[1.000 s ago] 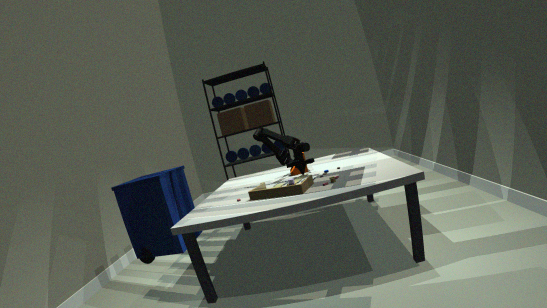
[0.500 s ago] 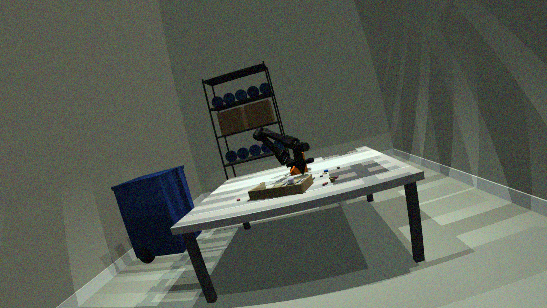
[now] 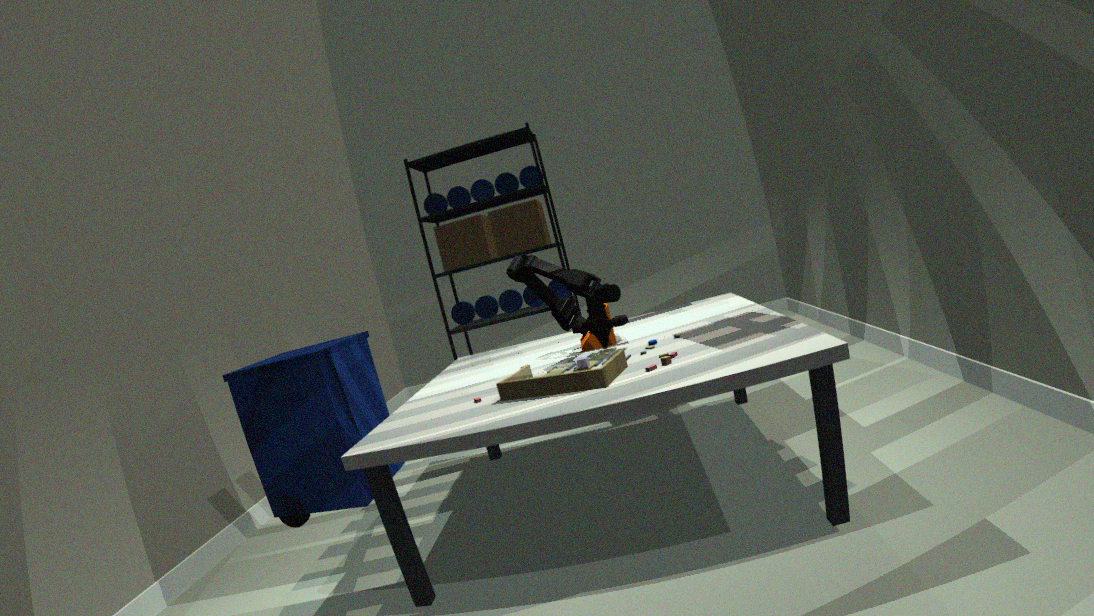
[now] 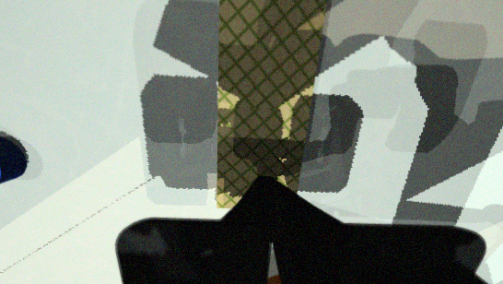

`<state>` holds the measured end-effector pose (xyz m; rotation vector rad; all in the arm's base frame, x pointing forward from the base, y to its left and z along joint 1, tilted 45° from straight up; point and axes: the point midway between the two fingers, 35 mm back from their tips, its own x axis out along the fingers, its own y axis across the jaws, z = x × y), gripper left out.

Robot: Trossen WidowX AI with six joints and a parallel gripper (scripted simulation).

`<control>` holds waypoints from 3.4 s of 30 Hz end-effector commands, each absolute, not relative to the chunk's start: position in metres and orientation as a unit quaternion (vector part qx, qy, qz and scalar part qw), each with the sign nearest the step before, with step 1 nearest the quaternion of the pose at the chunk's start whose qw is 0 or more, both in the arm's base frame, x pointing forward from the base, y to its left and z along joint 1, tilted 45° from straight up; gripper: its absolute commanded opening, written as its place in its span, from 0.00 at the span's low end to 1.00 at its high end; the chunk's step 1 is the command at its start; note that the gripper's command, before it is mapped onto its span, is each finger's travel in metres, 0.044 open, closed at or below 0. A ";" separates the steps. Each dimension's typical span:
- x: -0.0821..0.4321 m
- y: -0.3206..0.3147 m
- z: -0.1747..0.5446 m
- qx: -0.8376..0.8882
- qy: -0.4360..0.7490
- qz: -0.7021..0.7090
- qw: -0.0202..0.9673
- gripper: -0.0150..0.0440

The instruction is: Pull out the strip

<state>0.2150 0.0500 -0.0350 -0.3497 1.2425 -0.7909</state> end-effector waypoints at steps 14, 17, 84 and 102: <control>0.246 0.070 0.000 -0.220 0.595 -0.303 0.711 0.65; 0.257 0.068 0.005 -0.220 0.595 -0.303 0.711 0.79; 0.413 0.031 0.046 -0.220 0.591 -0.305 0.714 0.68; 0.415 0.016 0.031 -0.220 0.591 -0.305 0.714 0.68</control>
